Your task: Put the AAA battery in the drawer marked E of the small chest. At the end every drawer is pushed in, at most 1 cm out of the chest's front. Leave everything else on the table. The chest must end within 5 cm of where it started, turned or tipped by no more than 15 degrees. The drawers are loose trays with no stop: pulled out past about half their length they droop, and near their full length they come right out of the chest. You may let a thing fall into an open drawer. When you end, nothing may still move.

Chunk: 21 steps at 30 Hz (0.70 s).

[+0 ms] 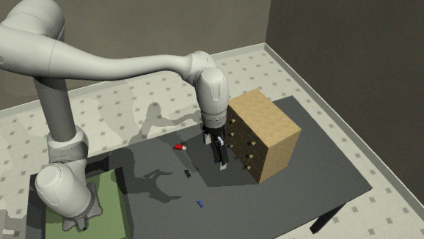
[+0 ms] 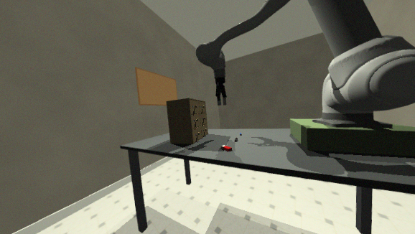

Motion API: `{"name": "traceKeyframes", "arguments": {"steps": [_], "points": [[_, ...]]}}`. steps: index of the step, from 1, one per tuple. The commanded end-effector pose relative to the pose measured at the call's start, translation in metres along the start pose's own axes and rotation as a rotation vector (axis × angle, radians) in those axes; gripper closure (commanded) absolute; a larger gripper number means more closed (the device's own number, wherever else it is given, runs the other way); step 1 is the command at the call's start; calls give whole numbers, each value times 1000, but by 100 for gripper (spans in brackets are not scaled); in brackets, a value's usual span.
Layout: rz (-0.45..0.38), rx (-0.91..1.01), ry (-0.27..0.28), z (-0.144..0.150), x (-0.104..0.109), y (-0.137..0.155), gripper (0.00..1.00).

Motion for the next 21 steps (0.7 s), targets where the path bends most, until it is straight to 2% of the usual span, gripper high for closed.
{"name": "traceKeyframes", "arguments": {"steps": [1,15,21], "points": [[16,108,-33,2,0,0,0],[101,106,-18,2,-8,-3,0],[201,104,-1,2,-16,-6,0]]}}
Point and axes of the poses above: the point where the finger pads meet when closed, its own x axis back along the fingers, its own z axis across the jaws, y = z × x, the point moved 5 cm from there along x, back along the fingers, and after that the axes turned 13 degrees about x, right-handed, at the moved point
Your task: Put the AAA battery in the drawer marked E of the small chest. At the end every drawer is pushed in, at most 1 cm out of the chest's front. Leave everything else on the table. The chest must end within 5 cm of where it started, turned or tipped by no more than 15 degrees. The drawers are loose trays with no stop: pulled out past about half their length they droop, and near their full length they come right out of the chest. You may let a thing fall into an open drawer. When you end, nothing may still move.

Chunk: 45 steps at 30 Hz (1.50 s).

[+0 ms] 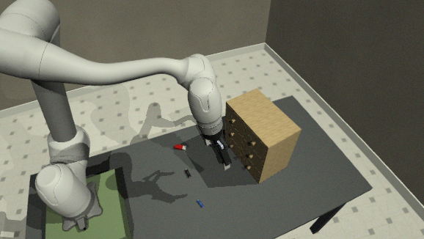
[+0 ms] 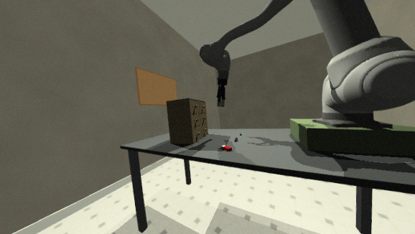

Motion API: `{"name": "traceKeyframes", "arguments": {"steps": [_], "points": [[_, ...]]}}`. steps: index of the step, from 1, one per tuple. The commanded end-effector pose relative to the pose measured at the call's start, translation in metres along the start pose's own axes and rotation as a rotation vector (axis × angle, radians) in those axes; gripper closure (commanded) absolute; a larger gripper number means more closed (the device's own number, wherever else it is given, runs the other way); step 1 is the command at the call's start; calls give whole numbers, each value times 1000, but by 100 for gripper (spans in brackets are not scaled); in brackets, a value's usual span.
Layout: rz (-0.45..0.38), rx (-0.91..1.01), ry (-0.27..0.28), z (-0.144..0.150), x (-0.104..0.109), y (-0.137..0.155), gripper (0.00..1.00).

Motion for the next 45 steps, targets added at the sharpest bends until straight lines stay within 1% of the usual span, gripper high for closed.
{"name": "traceKeyframes", "arguments": {"steps": [1,9,11,15,20,26,28,43,45], "points": [[71,1,15,0,-7,-2,0],[270,1,60,1,-28,-6,0],[270,1,60,1,-28,-6,0],[361,1,81,1,-38,-8,0],[440,1,100,2,-47,-10,0],[509,2,114,2,-55,-12,0],[509,2,114,2,-55,-12,0],[645,1,144,3,-72,-16,0],[645,1,144,3,-72,-16,0]]}}
Point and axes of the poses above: the point where the finger pads meet when closed, its own x axis back along the fingers, its own z axis across the jaws, y = z × x, the point moved 5 cm from there along x, back along the fingers, and after that the axes turned 13 degrees about x, right-handed, at the moved point
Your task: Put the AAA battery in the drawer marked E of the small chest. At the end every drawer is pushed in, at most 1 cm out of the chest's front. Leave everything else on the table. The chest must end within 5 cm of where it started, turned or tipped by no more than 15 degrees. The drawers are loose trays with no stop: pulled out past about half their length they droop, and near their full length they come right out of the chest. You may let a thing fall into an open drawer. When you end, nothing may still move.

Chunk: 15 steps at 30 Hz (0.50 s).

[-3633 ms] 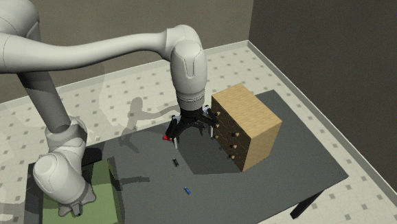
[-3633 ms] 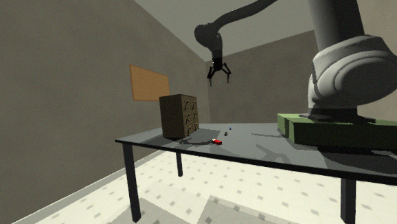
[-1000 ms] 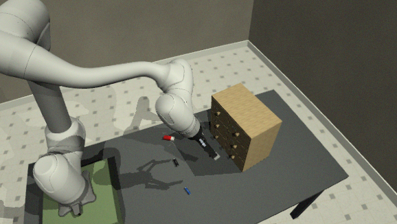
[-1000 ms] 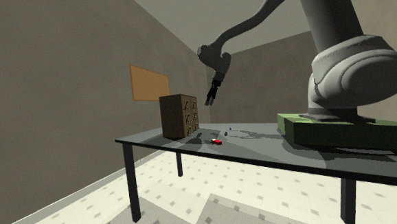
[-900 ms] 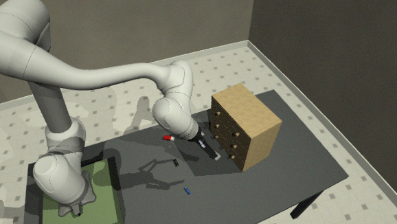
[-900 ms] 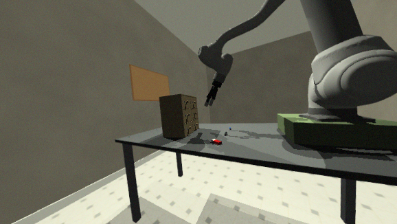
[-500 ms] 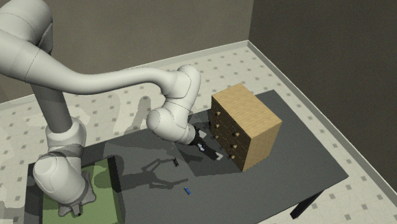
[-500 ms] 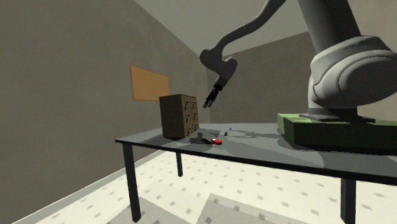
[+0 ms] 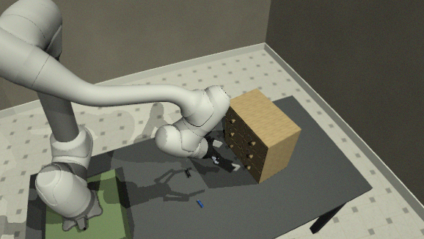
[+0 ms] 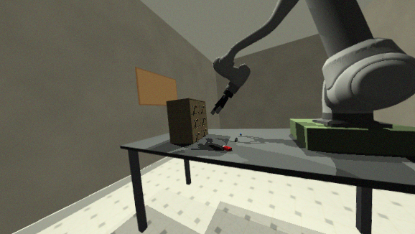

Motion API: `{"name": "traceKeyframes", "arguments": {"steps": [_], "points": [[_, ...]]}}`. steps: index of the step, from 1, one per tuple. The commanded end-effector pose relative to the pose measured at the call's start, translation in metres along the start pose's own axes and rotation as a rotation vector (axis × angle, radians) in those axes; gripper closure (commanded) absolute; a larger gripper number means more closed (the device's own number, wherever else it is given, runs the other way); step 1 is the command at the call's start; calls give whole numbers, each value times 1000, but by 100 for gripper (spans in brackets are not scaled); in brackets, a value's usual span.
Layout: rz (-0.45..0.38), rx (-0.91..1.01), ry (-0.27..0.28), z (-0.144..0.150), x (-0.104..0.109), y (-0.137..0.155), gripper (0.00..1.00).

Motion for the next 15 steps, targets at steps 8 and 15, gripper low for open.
{"name": "traceKeyframes", "arguments": {"steps": [8,15], "points": [[175,6,27,-2,-13,8,0],[281,6,51,-3,-27,12,0]]}}
Point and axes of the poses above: the point where the finger pads meet when closed, its own x axis back along the fingers, its own z axis across the jaws, y = z × x, the point moved 5 cm from there along x, back along the fingers, and after that the axes turned 13 degrees about x, right-handed, at the moved point
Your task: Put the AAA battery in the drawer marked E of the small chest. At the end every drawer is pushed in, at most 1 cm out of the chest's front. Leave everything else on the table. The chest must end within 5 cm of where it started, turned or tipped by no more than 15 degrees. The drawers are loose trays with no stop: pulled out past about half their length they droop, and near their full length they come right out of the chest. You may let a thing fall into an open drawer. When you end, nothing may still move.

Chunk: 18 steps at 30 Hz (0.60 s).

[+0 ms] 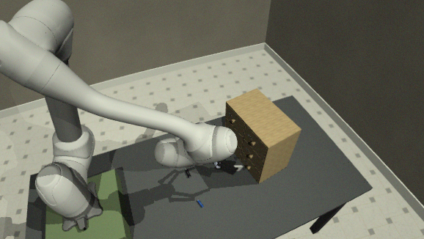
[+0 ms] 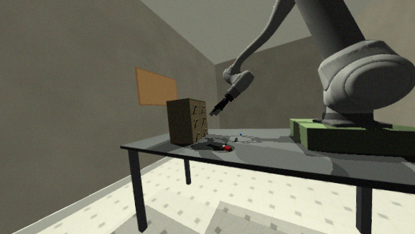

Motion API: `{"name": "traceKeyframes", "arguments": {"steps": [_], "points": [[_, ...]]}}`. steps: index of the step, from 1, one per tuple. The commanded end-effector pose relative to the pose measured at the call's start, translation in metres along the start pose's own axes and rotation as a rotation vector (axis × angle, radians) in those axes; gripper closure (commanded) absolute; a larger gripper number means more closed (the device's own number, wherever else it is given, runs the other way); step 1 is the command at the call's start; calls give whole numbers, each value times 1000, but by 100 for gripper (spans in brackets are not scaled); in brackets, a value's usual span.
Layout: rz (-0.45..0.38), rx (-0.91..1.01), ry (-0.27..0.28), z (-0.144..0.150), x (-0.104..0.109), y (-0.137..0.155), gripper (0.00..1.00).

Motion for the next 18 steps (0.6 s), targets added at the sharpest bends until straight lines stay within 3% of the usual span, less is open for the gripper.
{"name": "traceKeyframes", "arguments": {"steps": [1,11,18], "points": [[154,14,63,-6,-9,9,0],[291,16,94,-7,-27,17,0],[342,17,106,-7,-33,19,0]]}}
Point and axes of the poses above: the point where the finger pads meet when closed, its own x axis back along the fingers, its own z axis across the jaws, y = z × x, the point moved 5 cm from there along x, back along the fingers, and after that the axes turned 13 degrees about x, right-handed, at the moved point
